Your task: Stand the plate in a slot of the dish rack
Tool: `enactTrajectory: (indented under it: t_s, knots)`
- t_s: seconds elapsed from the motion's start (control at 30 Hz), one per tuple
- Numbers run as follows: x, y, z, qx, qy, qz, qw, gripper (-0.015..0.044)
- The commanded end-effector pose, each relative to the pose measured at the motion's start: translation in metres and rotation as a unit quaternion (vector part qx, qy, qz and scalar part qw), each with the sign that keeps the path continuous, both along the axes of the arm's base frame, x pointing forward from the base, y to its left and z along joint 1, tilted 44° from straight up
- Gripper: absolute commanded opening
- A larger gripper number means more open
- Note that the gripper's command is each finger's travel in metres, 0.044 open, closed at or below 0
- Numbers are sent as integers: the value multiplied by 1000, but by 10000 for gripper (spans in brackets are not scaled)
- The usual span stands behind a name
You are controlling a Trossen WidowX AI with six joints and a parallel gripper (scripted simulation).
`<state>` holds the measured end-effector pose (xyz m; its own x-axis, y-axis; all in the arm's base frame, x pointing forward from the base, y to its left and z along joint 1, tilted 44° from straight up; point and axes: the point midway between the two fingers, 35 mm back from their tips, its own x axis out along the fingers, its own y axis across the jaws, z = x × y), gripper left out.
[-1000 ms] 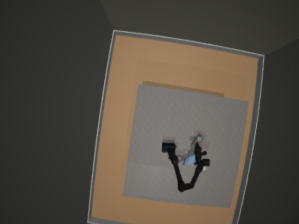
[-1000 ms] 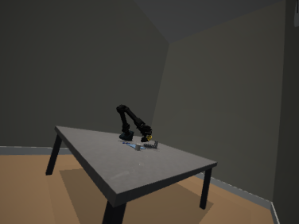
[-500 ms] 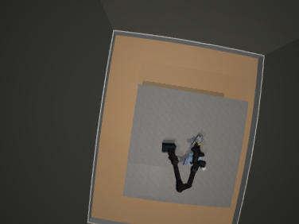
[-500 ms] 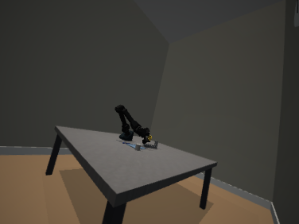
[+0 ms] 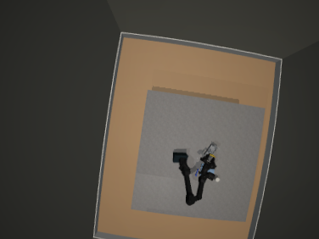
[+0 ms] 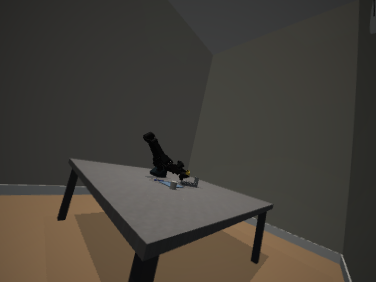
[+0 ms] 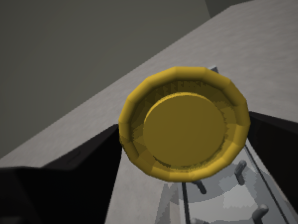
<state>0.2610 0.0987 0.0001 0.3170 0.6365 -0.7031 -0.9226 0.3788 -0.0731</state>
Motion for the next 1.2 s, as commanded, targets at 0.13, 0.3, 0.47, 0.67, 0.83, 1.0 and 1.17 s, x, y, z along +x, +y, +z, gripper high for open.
enactTrajectory:
  t_s: [0.13,0.3,0.47,0.67,0.83,1.0,1.17]
  knots:
    - [-4,-6,9,12,-122,64,990,0]
    - [-7,-9,14,12,-176,89,980,0]
    - [-7,-9,14,12,-176,89,980,0]
    - [-7,-10,13,12,-175,89,980,0]
    - [-3,-13,5,11,-174,88,981,0]
    - [1,-17,-5,11,-172,87,981,0]
    - [3,-20,-16,10,-170,86,982,0]
